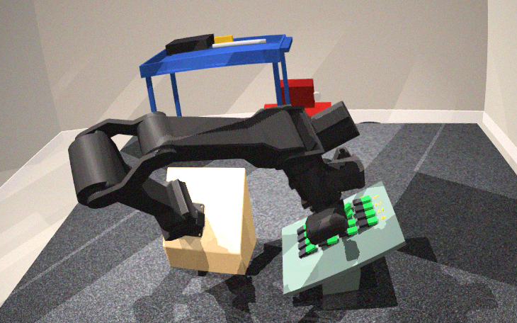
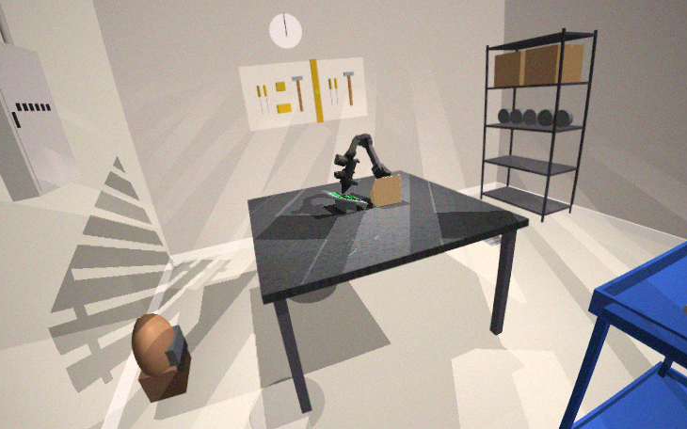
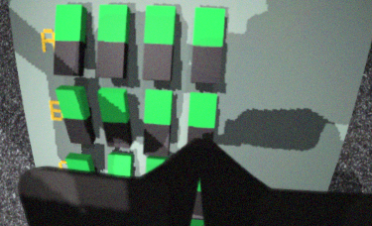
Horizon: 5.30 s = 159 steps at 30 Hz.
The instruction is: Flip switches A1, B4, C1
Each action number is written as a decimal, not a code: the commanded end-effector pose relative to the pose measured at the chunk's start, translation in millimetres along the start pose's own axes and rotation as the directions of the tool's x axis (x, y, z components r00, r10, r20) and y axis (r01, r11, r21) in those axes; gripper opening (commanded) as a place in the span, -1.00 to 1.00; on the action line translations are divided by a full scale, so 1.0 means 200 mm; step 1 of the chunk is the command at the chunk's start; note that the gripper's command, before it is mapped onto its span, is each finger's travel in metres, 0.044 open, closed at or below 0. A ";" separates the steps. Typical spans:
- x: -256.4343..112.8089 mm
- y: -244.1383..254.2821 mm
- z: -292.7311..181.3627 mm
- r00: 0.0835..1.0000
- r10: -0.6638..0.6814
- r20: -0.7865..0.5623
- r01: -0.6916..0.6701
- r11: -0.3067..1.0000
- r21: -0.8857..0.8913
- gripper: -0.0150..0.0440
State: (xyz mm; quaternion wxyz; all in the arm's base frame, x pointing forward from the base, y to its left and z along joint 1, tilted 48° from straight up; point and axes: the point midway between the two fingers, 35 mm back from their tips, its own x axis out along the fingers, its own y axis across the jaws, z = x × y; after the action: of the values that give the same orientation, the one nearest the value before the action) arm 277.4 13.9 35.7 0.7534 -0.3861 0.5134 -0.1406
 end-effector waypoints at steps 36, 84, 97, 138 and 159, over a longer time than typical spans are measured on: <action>-0.07 0.01 0.01 1.000 0.006 -0.009 -0.006 1.000 -0.001 -0.49; -0.04 0.35 -0.10 0.999 0.006 -0.053 -0.007 1.000 -0.004 -0.49; -0.01 0.35 -0.10 0.999 0.006 -0.053 -0.006 1.000 -0.004 -0.49; 0.01 0.35 -0.10 0.999 0.006 -0.053 -0.006 1.000 -0.004 -0.49; 0.01 0.35 -0.10 0.999 0.012 -0.052 -0.012 1.000 0.002 -0.49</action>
State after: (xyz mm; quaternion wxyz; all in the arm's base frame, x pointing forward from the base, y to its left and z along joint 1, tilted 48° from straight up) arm 248.1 49.9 -21.4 0.7405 -0.3789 0.5353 -0.1467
